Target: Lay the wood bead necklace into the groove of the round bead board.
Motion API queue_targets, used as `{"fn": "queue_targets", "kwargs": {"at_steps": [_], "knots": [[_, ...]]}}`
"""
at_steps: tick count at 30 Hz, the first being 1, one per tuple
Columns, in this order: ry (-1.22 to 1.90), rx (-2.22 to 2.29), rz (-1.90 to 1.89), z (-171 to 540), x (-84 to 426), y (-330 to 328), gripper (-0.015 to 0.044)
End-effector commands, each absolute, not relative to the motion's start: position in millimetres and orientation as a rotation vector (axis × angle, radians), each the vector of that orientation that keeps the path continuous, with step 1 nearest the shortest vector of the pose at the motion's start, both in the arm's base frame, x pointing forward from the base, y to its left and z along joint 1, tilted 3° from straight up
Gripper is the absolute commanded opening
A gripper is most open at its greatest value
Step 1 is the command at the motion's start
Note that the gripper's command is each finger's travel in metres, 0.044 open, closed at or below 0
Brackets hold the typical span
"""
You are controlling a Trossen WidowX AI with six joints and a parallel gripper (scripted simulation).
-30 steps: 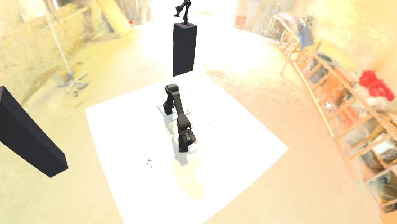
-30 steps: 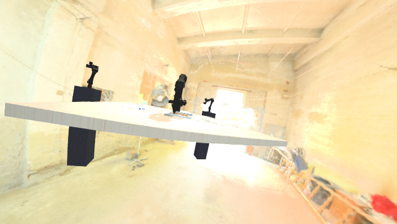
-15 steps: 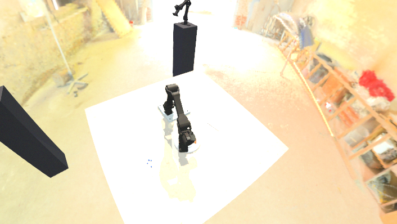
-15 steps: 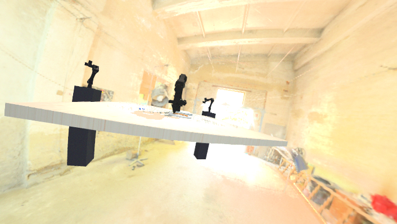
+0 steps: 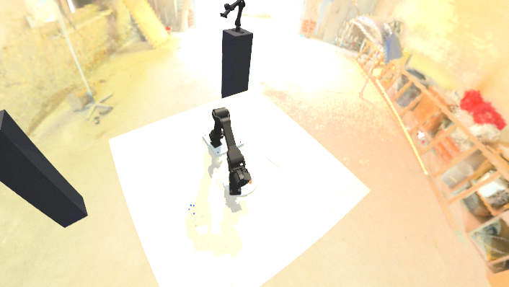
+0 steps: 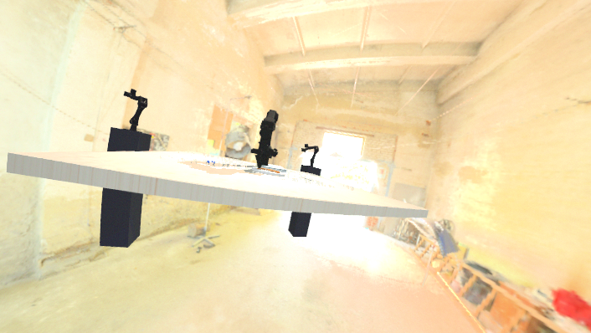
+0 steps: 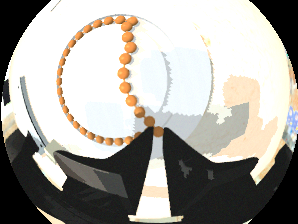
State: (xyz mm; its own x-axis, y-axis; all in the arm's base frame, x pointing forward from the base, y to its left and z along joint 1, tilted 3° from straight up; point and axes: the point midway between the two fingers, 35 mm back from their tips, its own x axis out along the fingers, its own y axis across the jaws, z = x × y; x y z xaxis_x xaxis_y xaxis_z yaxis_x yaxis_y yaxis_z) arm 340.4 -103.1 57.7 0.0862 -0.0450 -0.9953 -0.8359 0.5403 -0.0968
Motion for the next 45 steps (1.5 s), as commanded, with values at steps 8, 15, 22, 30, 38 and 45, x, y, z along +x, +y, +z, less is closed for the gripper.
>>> {"fn": "queue_targets", "kwargs": {"at_steps": [8, 15, 22, 30, 38, 45], "knots": [[1.373, -0.833, 0.719, 54.0, 338.9, -101.7, 0.0000], [1.373, -0.833, 0.719, 54.0, 338.9, -101.7, 0.0000], [1.373, -0.833, 0.719, 54.0, 338.9, -101.7, 0.0000], [1.373, -0.833, 0.719, 54.0, 338.9, -101.7, 0.0000], [1.372, -0.836, 0.706, 57.5, 340.2, -103.1, 0.0210], [1.373, -0.834, 0.715, 60.5, 338.9, -101.9, 0.0394]]}}
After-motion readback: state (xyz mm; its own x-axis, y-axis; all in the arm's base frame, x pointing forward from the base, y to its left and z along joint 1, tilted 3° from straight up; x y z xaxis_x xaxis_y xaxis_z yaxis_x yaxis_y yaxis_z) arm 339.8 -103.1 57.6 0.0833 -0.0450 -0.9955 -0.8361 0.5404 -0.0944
